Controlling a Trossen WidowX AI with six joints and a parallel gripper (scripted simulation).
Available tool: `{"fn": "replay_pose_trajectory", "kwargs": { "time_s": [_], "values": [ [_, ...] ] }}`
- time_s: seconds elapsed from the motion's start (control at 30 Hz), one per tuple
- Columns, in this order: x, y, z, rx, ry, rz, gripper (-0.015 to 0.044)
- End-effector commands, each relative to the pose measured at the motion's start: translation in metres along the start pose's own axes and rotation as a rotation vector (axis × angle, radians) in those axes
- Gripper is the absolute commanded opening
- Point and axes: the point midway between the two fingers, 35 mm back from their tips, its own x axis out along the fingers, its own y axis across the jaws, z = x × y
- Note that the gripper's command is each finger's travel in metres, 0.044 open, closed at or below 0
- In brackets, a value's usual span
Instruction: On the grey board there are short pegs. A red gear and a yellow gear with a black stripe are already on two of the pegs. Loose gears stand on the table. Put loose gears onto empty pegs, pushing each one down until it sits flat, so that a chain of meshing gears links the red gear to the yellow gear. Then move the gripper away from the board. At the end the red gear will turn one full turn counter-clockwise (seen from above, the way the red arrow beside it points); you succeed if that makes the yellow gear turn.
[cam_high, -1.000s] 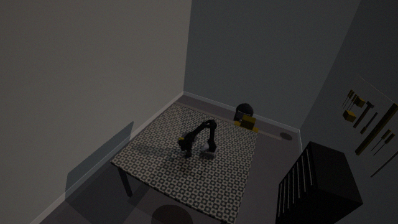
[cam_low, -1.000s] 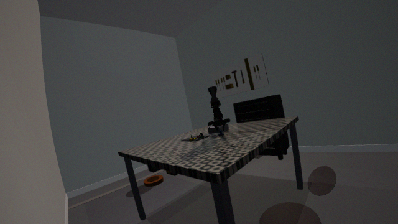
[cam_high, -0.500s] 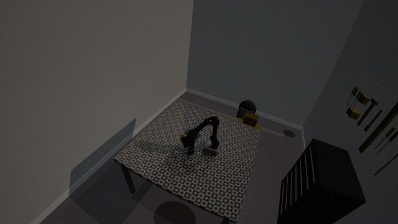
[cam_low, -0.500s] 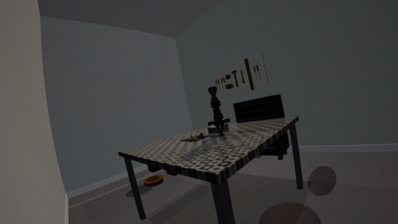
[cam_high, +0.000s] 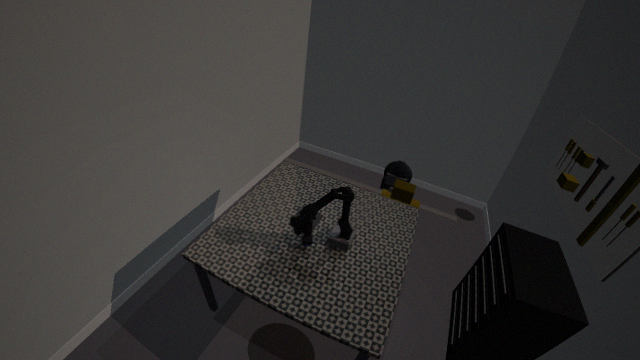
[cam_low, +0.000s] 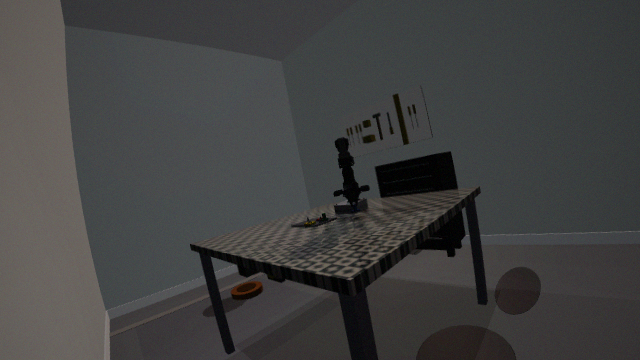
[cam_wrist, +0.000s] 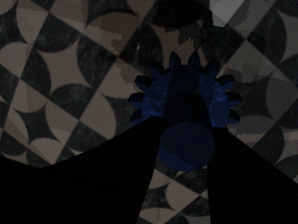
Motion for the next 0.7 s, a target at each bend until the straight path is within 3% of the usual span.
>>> {"fn": "replay_pose_trajectory", "kwargs": {
  "time_s": [0.0,0.67],
  "values": [
    [-0.014,0.001,0.005,0.005,-0.019,0.0,0.0],
    [-0.065,0.003,0.004,0.005,-0.018,0.001,0.0]
  ]
}}
